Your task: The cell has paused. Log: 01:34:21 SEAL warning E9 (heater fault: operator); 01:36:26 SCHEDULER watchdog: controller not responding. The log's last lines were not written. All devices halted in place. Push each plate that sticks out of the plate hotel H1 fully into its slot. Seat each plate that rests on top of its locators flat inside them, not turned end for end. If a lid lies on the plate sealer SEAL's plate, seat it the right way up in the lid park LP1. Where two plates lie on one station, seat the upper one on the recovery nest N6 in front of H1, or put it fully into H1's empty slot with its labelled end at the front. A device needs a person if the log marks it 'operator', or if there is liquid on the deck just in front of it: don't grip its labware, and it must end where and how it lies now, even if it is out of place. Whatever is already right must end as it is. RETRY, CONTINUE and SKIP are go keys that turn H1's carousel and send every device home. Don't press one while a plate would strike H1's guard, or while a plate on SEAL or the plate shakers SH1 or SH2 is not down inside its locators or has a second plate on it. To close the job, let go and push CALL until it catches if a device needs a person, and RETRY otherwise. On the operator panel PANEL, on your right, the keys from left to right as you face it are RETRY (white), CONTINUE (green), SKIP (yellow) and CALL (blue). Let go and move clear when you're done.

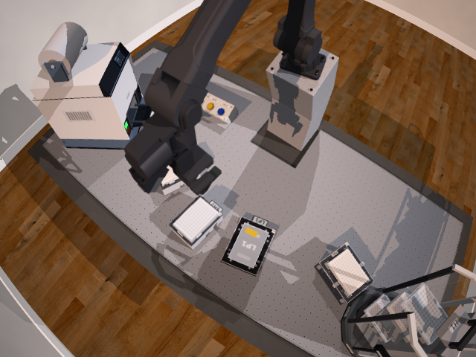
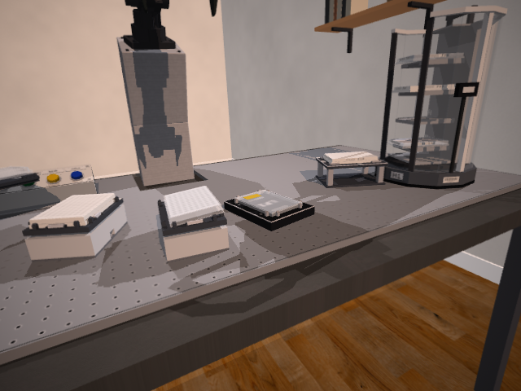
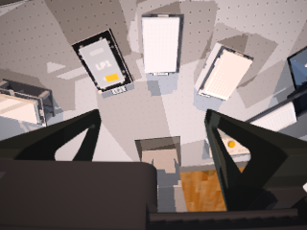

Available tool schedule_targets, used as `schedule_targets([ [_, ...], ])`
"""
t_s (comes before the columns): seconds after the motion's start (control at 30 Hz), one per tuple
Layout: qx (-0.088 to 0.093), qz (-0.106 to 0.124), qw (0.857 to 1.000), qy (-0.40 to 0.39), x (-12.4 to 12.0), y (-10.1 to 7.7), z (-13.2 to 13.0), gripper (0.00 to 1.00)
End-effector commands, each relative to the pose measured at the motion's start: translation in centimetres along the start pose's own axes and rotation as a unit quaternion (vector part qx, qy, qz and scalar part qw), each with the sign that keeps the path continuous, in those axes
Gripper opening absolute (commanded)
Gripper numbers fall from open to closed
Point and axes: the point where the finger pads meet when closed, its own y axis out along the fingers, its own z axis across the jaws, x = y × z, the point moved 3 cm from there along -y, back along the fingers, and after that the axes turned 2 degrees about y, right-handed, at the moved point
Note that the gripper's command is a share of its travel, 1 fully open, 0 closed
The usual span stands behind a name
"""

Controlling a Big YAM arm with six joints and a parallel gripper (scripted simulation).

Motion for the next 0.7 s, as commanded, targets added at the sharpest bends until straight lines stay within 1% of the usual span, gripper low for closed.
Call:
schedule_targets([
  [0.0, 0.0, -0.011, 1.0, -0.012, 0.3, -0.5, -1.2, 1.0],
  [0.07, 0.0, -0.01, 1.0, -0.012, 0.3, -0.4, -1.9, 1.0],
  [0.13, 0.0, -0.01, 1.0, -0.012, 0.3, -0.4, -1.9, 1.0],
  [0.17, 0.0, -0.019, 1.0, -0.007, 1.2, -0.9, -2.2, 1.0],
  [0.2, 0.0, -0.019, 1.0, -0.007, 1.2, -0.9, -2.3, 1.0],
  [0.23, 0.001, -0.015, 1.0, -0.007, 1.2, -0.9, -1.8, 1.0],
  [0.27, 0.001, -0.015, 1.0, -0.007, 1.2, -0.9, -1.8, 1.0],
  [0.3, 0.004, -0.019, 1.0, -0.018, 1.2, -0.9, -1.3, 1.0],
  [0.33, 0.001, -0.015, 1.0, -0.007, 1.2, -0.9, -1.8, 1.0],
  [0.47, 0.001, -0.015, 1.0, -0.007, 1.2, -0.9, -1.8, 1.0],
  [0.5, 0.003, 0.001, 1.0, -0.016, 0.1, 1.1, -1.5, 1.0],
  [0.63, 0.001, 0.001, 1.0, -0.013, 0.0, 3.1, -1.8, 1.0],
  [0.67, 0.001, 0.001, 1.0, -0.013, 0.0, 3.1, -1.8, 1.0],
])
